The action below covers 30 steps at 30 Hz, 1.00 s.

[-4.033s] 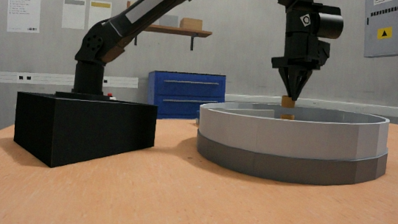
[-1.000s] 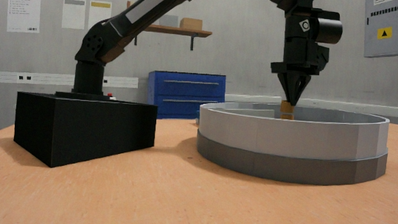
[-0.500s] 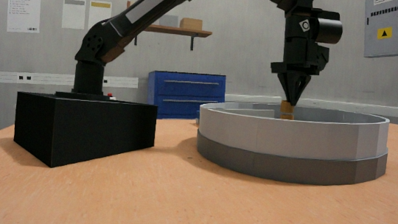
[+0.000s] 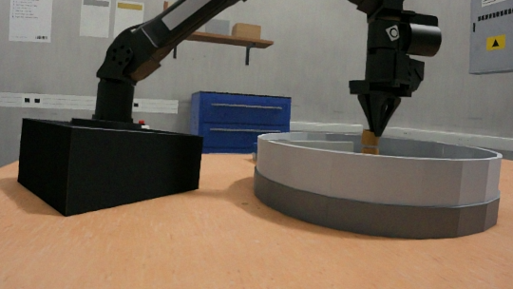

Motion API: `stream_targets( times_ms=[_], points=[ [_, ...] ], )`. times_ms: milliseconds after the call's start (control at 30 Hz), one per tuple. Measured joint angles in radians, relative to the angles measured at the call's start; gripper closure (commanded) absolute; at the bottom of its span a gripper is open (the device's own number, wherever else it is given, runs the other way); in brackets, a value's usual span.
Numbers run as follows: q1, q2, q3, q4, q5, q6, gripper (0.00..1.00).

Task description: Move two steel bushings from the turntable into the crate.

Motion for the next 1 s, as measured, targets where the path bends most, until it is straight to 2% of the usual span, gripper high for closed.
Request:
stream_targets(
  times_ms=[1000],
  points=[
    [0.0, 0.0, 0.0, 0.011, 0.0, 0.003, 1.0]
  ],
)
